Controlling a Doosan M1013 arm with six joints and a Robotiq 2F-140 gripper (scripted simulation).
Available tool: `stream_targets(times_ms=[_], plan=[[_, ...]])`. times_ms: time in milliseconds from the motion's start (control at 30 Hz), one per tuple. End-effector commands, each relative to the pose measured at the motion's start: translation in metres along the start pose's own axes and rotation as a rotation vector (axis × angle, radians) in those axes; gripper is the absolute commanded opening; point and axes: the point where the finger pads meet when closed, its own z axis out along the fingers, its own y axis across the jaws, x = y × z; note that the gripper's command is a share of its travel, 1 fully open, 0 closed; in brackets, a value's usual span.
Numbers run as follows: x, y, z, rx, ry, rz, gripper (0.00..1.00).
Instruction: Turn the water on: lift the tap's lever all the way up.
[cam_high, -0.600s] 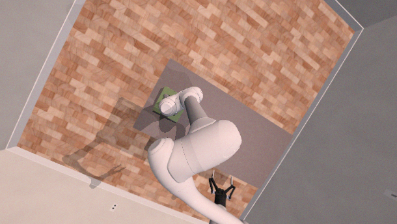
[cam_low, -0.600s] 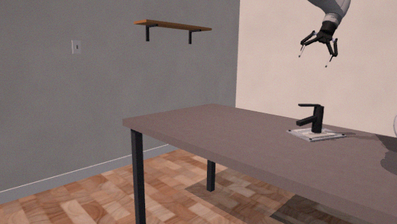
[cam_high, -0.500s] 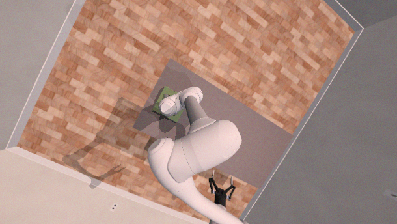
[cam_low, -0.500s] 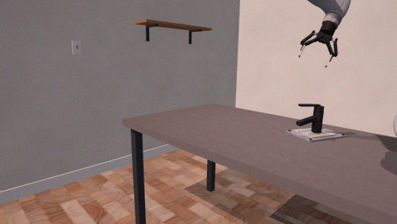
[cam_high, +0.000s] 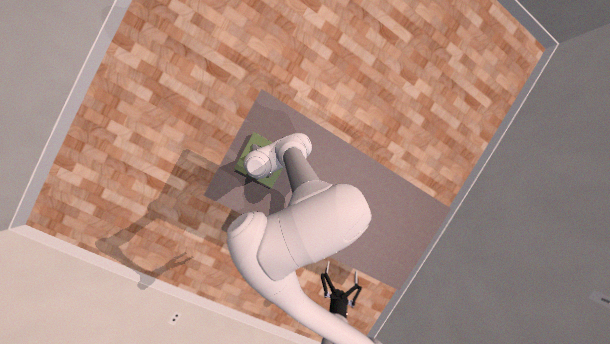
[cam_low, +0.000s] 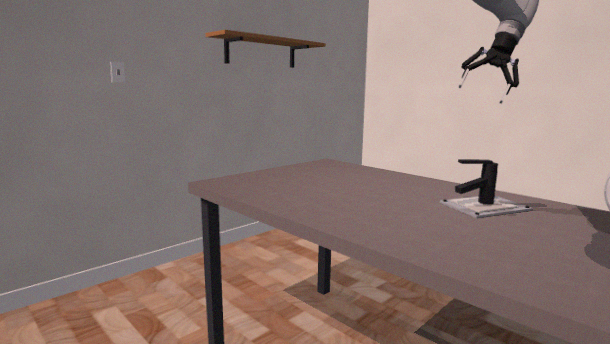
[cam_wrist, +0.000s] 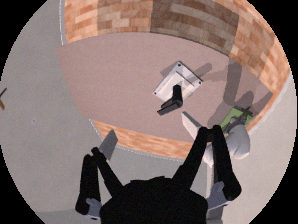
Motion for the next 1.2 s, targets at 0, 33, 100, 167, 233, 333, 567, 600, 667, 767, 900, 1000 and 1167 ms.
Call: stream_targets(times_ms=[0,33,100,167,233,333,567,600,667,767,900,1000,1167], plan=[[-0.001,0.000,0.001,-0.002,0.001,-0.007,1.00],[-0.002,0.000,0.003,-0.007,0.003,-0.023,1.00],[-0.006,0.000,0.012,-0.028,0.012,-0.094,1.00],[-0.012,0.001,0.025,-0.059,0.024,-0.193,1.00],[-0.016,0.001,0.032,-0.075,0.029,-0.246,1.00],[-0.021,0.002,0.043,-0.105,0.036,-0.341,1.00],[-0.034,0.005,0.067,-0.171,0.047,-0.552,1.00],[-0.036,0.005,0.070,-0.180,0.048,-0.577,1.00],[-0.039,0.006,0.076,-0.199,0.049,-0.640,1.00],[-0.045,0.007,0.086,-0.230,0.050,-0.736,1.00],[-0.052,0.009,0.098,-0.271,0.048,-0.863,1.00],[-0.058,0.010,0.107,-0.302,0.045,-0.958,1.00],[-0.065,0.012,0.119,-0.348,0.037,-1.101,1.00]])
